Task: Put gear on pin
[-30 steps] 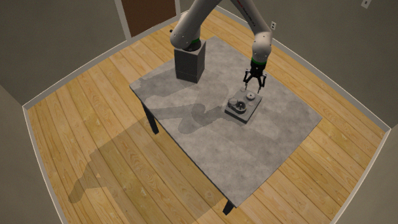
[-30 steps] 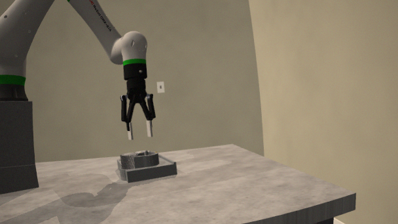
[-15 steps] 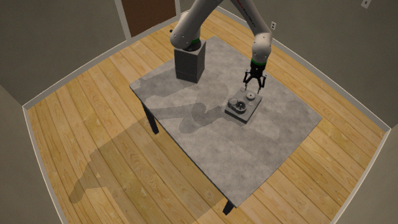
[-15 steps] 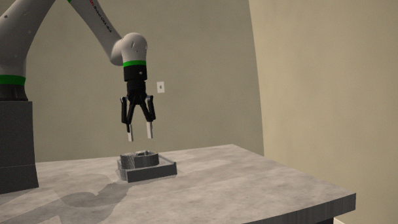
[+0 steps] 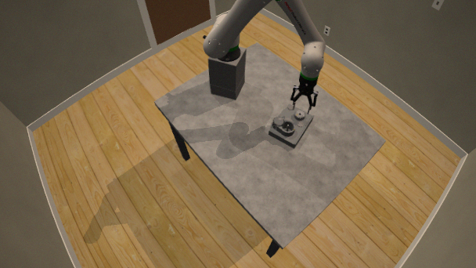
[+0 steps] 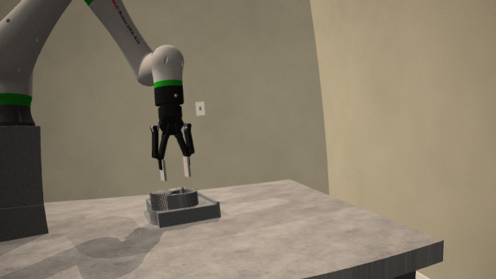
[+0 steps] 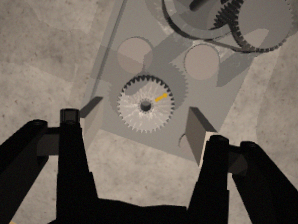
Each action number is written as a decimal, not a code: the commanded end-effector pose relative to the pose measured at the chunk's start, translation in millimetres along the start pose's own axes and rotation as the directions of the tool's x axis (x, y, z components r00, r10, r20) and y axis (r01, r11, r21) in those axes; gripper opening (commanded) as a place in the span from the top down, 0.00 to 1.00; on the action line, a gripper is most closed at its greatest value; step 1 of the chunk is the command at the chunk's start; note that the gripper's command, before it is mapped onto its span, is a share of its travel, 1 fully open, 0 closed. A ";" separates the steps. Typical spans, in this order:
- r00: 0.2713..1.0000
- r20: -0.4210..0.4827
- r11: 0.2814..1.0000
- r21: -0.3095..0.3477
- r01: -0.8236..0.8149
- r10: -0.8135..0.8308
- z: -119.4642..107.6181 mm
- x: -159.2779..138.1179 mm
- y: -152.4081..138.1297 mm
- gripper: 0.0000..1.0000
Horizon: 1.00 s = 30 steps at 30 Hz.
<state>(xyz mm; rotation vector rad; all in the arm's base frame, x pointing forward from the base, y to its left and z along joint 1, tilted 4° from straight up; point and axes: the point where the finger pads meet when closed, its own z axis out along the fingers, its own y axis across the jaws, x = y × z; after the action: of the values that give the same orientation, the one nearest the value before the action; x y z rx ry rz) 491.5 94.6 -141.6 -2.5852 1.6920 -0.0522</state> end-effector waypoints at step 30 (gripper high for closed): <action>1.000 0.000 1.000 0.000 0.000 0.000 18.9 0.2 -0.2 0.47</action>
<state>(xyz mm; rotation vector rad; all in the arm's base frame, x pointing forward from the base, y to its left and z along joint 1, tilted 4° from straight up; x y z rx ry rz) 492.6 95.0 -160.4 -2.5850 1.6920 -0.0523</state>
